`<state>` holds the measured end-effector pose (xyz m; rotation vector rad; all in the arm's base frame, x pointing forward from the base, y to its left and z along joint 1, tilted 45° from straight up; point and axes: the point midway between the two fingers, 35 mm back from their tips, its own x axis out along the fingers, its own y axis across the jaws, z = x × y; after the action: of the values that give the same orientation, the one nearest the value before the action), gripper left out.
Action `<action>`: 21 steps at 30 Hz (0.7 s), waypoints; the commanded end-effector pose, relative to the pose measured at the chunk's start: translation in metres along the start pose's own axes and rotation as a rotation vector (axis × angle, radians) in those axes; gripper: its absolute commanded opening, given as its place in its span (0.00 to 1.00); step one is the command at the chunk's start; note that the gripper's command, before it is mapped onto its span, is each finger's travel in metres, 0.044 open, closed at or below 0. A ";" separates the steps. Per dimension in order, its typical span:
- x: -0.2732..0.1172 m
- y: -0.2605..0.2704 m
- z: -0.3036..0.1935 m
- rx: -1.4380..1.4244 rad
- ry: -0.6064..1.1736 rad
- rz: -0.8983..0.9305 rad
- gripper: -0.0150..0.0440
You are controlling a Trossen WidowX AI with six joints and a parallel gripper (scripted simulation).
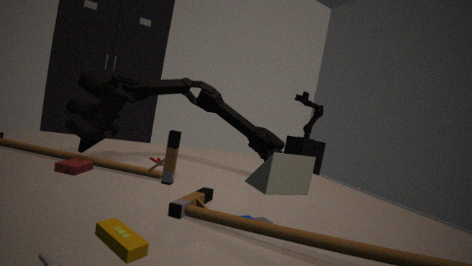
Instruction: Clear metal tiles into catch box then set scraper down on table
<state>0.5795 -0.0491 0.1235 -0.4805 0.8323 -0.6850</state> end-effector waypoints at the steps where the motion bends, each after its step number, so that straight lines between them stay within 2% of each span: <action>1: -0.013 0.000 0.008 0.016 -0.004 -0.003 0.25; 21: -0.074 -0.001 0.033 0.052 -0.020 -0.003 0.25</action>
<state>0.5722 0.0055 0.1765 -0.4485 0.7962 -0.6906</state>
